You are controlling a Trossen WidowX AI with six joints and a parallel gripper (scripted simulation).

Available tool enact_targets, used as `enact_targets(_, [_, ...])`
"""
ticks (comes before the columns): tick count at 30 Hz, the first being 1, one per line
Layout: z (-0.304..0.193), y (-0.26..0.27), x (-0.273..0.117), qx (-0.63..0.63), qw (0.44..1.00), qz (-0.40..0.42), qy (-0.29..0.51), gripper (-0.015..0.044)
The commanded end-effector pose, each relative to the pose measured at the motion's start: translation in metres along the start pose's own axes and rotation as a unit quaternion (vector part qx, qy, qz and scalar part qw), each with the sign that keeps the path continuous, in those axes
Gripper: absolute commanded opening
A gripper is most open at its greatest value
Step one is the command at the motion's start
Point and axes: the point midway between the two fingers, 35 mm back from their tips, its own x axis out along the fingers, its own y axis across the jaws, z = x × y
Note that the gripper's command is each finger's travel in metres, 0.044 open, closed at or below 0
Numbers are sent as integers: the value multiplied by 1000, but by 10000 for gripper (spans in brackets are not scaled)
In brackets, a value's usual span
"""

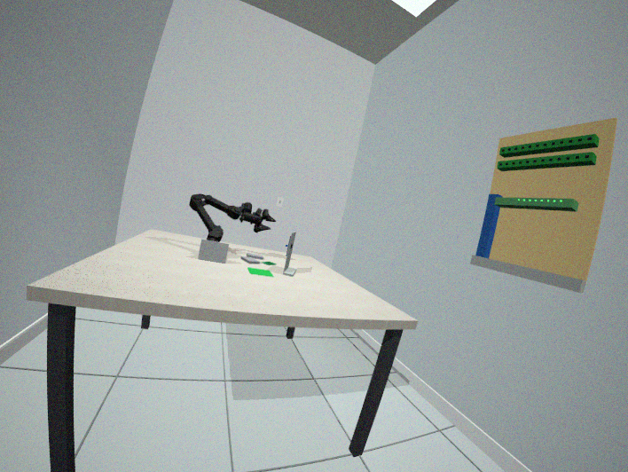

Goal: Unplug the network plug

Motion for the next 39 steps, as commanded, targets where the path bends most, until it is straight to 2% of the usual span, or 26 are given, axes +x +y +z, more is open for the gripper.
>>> enact_targets(1, [-2, -1, 0, -2, 1000, -2, 2, 374])
enact_targets(9, [-72, -26, -1, -98, 988, -81, 91, 164])
enact_targets(10, [-81, -30, -2, -112, 984, -91, 104, 156])
enact_targets(17, [-144, -53, -21, -215, 945, -147, 200, 156])
enact_targets(25, [-205, -78, -56, -334, 870, -186, 312, 156])
enact_targets(32, [-209, -80, -59, -344, 862, -188, 321, 156])
enact_targets(39, [-211, -86, -45, -344, 862, -188, 321, 156])
